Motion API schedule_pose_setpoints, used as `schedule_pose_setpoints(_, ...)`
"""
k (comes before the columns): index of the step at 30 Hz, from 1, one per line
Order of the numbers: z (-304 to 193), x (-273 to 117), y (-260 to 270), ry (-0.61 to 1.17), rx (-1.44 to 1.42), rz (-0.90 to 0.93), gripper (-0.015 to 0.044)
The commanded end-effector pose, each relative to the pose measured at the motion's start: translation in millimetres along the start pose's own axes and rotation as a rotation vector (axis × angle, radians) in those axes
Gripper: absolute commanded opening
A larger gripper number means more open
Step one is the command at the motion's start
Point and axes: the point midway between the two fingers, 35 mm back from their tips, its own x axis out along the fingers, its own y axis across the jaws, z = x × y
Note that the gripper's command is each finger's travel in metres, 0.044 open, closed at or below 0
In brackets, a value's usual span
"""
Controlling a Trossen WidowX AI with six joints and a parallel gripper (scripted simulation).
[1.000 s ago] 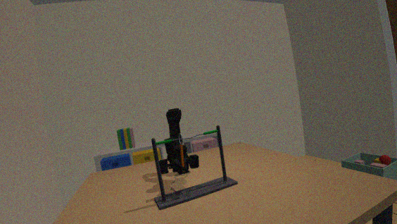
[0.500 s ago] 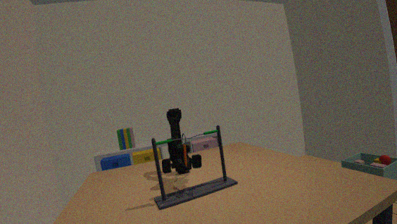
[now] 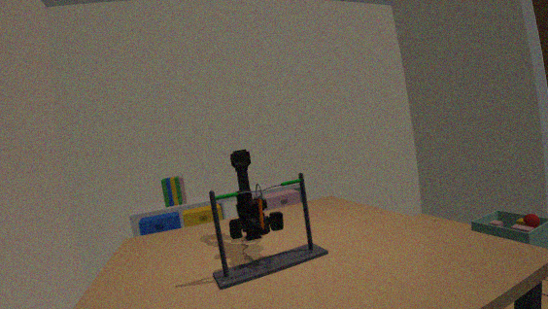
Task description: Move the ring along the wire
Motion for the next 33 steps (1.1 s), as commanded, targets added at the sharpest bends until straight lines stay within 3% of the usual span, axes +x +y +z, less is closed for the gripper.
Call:
schedule_pose_setpoints(1, 0, 0, 7, -0.003, 0.028, 0.002, -0.015)
schedule_pose_setpoints(33, 8, -1, 59, -0.006, 0.193, 0.035, -0.015)
